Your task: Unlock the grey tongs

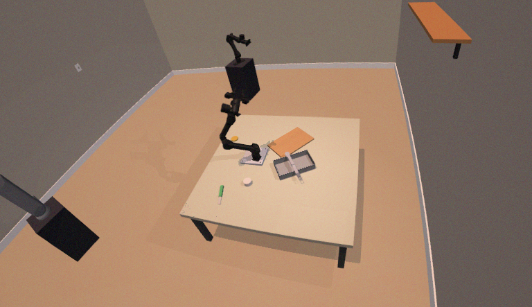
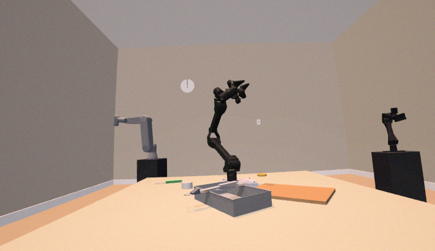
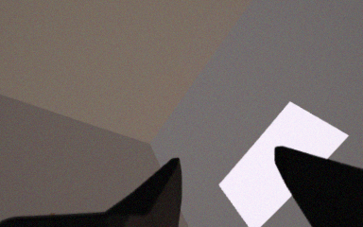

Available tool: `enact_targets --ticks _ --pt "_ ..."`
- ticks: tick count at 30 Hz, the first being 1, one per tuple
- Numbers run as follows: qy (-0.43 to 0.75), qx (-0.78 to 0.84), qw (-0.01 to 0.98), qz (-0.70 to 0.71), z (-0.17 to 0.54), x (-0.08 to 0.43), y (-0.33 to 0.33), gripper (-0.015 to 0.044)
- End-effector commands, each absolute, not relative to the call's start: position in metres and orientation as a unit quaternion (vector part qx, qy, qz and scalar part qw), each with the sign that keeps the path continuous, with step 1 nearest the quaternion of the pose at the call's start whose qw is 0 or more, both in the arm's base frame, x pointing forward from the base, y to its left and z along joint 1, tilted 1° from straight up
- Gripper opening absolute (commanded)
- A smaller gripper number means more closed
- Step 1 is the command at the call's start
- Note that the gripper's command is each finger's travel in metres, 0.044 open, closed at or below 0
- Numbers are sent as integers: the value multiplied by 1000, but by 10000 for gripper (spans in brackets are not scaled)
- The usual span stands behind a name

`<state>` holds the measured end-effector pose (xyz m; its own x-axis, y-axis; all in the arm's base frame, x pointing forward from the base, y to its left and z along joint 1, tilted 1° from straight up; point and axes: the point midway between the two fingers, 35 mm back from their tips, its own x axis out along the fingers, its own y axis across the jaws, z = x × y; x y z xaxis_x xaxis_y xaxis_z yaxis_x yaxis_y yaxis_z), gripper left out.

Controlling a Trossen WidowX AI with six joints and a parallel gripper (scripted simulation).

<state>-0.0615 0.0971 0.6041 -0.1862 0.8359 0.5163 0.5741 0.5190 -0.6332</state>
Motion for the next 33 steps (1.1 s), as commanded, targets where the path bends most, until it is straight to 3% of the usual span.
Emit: enact_targets --ticks 1,7,16,25,33 --pt "-727 -473 465 177 603 -38 112 260" --pt "-648 -474 543 247 598 14 139 260" --pt "-416 -430 714 362 560 147 190 260" --pt "-99 -334 851 393 475 276 203 260" --pt "207 -204 906 307 368 364 182 260"
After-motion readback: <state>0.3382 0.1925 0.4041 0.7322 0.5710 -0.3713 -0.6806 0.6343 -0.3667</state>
